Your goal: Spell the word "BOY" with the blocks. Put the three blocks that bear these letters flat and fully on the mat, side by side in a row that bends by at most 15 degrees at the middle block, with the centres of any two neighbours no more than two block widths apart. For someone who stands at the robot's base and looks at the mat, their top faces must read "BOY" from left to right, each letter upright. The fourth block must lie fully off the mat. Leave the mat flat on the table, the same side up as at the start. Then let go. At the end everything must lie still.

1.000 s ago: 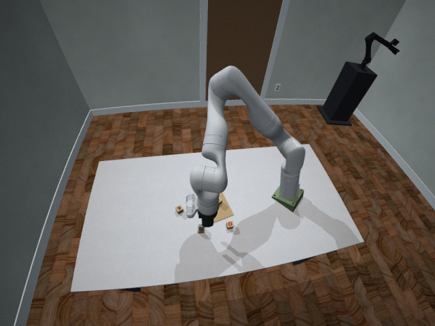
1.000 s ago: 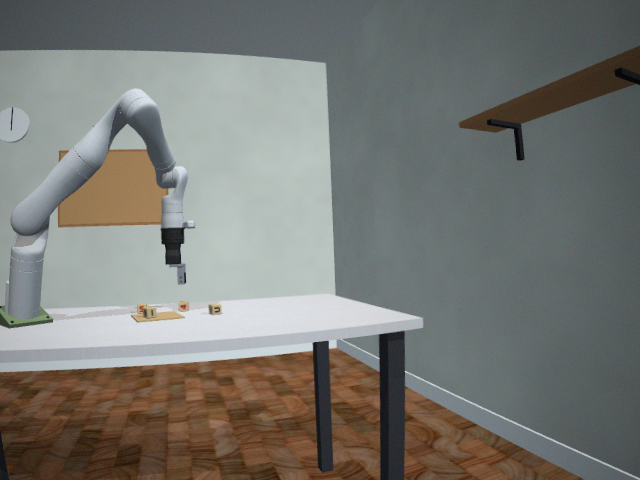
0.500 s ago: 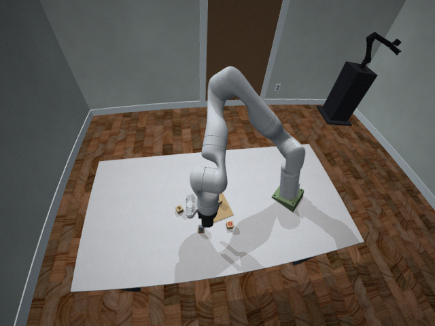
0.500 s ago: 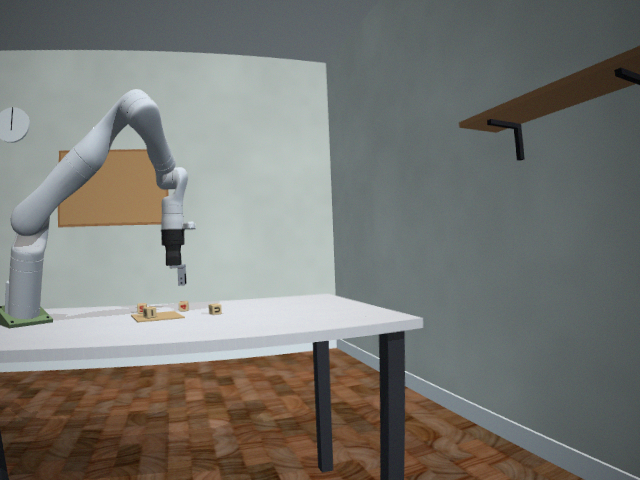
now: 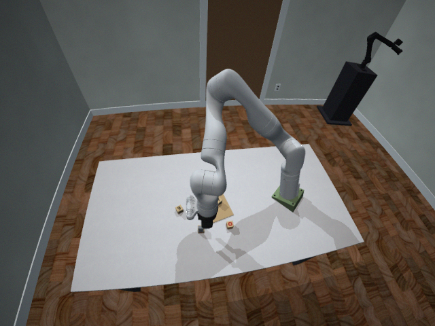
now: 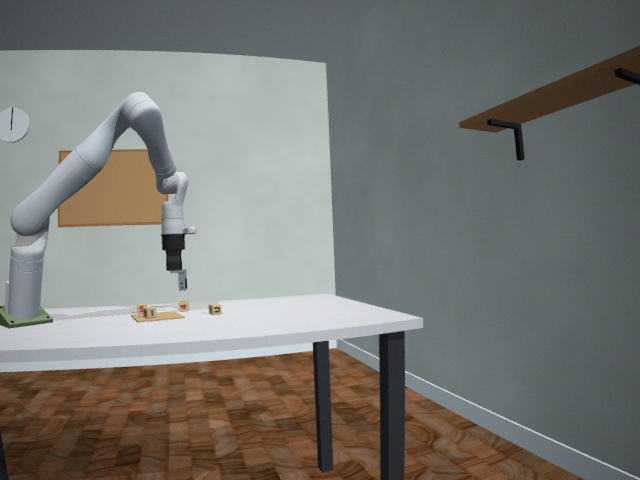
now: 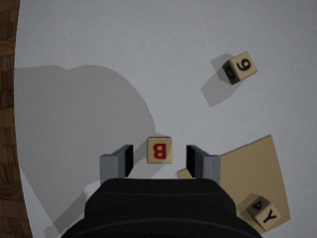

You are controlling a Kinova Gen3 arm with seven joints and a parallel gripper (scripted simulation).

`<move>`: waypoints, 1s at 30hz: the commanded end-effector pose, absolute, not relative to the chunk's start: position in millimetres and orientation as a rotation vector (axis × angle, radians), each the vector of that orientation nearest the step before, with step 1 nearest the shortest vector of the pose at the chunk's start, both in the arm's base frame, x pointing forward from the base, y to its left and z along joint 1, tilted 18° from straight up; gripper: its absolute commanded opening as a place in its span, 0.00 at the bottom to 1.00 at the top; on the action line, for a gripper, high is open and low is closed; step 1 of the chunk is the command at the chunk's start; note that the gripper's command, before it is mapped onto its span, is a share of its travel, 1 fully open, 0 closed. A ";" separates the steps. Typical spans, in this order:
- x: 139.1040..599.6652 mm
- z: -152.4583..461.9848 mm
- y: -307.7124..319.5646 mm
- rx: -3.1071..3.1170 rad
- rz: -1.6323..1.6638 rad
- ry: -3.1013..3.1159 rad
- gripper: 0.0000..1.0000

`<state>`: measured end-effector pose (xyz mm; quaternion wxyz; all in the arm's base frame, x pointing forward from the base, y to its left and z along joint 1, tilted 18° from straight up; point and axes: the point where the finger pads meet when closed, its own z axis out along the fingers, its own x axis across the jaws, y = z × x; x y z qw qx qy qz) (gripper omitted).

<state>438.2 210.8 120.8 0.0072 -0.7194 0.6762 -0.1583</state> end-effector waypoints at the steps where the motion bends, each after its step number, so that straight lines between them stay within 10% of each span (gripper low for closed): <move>1: 437.9 115.7 210.0 -2.255 -0.492 2.116 1.00; 30: 444.7 91.0 204.3 -2.255 -0.492 2.116 1.00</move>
